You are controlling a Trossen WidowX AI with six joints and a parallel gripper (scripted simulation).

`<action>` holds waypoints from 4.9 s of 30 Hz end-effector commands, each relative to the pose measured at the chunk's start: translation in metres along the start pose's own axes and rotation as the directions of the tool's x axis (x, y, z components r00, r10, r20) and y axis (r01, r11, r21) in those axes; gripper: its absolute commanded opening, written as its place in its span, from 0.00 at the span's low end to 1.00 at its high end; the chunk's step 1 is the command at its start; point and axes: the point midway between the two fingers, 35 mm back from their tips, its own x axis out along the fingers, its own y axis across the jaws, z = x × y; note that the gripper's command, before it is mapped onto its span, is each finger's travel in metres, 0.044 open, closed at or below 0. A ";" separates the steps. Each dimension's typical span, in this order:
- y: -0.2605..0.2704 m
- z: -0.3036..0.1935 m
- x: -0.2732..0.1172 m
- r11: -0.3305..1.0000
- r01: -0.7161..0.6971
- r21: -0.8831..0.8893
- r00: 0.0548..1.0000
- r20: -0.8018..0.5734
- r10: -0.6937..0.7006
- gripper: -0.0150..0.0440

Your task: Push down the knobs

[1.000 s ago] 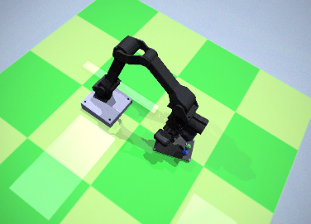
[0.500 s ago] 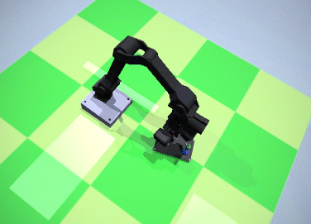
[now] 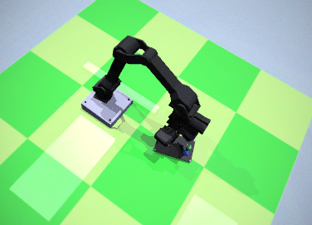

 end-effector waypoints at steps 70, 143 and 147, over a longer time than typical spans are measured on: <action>0.000 0.073 -0.046 -0.708 0.023 -0.706 1.000 0.028 0.006 0.25; -0.001 0.089 -0.012 -1.000 -0.005 -0.005 1.000 0.009 -0.005 0.25; -0.001 0.089 -0.013 -1.000 -0.005 -0.005 1.000 0.009 -0.005 0.25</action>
